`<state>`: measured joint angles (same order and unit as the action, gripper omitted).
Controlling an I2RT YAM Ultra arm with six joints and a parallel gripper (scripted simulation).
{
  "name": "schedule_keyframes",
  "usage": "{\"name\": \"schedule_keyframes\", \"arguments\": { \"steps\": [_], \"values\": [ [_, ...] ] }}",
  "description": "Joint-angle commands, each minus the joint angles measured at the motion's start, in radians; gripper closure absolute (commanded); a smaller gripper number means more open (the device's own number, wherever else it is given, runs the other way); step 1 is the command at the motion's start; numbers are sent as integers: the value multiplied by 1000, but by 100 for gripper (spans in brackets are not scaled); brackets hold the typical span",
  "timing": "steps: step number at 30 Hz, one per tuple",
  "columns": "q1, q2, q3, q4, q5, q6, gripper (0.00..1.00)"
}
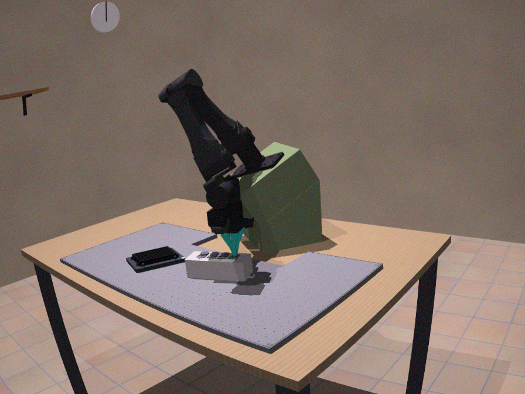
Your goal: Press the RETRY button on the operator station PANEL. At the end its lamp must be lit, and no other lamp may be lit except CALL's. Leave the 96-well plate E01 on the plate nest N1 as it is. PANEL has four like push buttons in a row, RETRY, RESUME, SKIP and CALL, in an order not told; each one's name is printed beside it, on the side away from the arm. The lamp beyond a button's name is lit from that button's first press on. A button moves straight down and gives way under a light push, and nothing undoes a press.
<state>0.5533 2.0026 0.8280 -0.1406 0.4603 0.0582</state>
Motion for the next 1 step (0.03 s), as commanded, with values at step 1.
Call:
{"name": "schedule_keyframes", "arguments": {
  "steps": [1],
  "values": [
    [-16,38,11,44,-2,-11,100]
  ]
}}
